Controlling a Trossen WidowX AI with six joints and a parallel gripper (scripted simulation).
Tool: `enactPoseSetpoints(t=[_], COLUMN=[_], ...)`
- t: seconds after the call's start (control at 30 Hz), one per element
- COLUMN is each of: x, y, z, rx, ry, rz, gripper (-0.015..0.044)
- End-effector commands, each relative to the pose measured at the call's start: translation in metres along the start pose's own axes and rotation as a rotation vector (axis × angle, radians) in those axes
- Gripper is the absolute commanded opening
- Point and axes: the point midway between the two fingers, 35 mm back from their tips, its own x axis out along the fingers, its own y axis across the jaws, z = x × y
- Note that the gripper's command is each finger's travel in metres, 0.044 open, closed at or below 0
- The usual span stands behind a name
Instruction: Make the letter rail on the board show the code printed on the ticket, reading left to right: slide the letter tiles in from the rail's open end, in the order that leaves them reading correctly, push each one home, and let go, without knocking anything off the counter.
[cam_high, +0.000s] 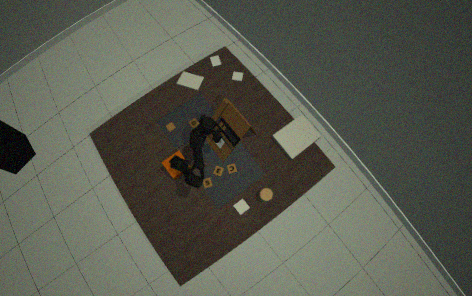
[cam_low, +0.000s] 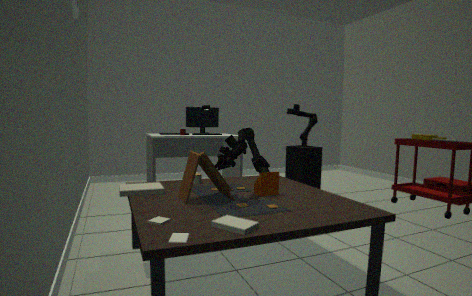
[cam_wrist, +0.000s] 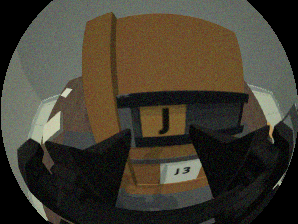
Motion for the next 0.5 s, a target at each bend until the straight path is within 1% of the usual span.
enactPoseSetpoints(t=[0.0,0.47], x=[-0.0032,-0.0119], y=[-0.0008,-0.0008], z=[0.0002,0.0002], rx=[0.006,0.006], ry=[-0.001,0.0], rz=[-0.004,-0.003], gripper=[0.0295,0.0295])
